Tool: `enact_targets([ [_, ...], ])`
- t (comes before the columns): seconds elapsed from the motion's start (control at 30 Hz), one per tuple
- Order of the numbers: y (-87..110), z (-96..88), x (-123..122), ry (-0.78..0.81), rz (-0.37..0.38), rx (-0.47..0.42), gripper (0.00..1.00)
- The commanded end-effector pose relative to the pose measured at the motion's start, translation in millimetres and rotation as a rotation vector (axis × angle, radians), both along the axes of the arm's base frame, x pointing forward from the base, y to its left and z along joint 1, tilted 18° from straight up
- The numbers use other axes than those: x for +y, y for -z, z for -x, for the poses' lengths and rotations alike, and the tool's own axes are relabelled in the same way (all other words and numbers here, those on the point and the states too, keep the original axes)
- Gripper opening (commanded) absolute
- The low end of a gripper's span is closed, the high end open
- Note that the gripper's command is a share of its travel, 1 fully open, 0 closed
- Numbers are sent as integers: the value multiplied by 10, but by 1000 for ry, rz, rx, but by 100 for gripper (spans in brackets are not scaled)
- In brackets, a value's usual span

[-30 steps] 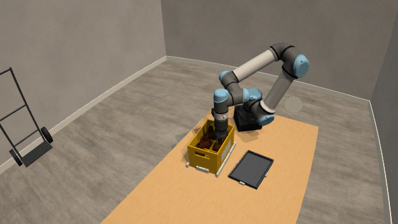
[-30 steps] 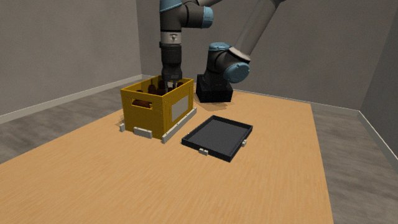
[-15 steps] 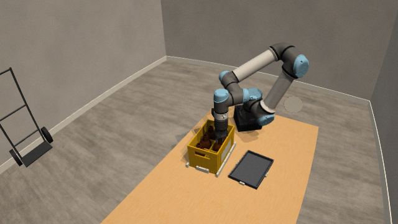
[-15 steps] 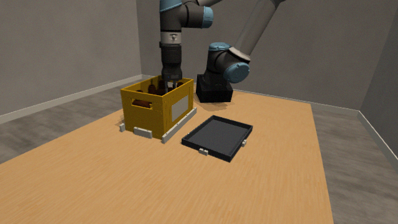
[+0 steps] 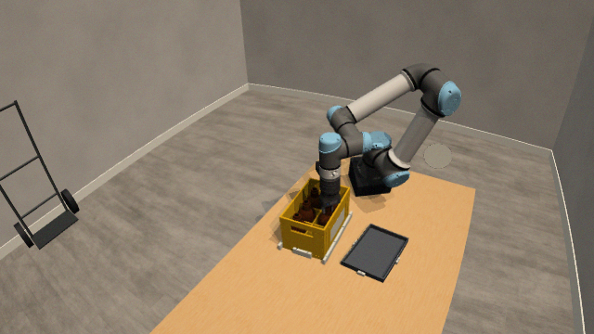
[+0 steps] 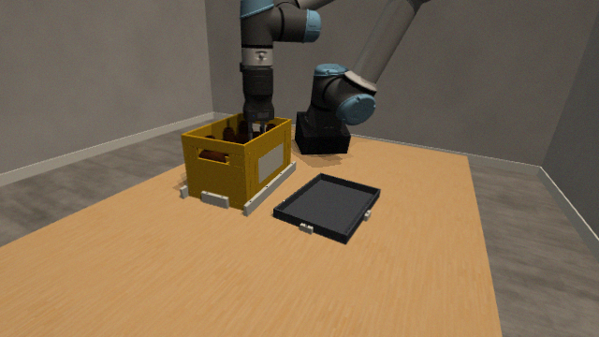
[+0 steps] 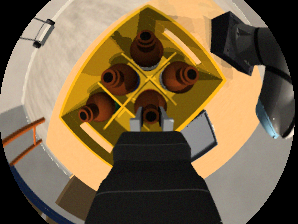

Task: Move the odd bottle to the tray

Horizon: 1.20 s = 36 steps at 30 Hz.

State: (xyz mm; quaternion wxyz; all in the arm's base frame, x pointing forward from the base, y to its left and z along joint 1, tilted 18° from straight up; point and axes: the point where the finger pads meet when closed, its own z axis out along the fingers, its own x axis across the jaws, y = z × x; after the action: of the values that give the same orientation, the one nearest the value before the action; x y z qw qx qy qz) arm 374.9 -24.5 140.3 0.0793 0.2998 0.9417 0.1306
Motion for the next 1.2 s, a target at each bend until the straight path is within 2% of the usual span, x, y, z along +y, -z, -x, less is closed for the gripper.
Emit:
enact_targets([
  [0.0,-4,-3,-2,0,1,-1,0],
  [0.67,-4,-3,-2,0,1,-1,0],
  [0.7,-4,-3,-2,0,1,-1,100],
  [1.17,-4,-3,-2,0,1,-1,100],
])
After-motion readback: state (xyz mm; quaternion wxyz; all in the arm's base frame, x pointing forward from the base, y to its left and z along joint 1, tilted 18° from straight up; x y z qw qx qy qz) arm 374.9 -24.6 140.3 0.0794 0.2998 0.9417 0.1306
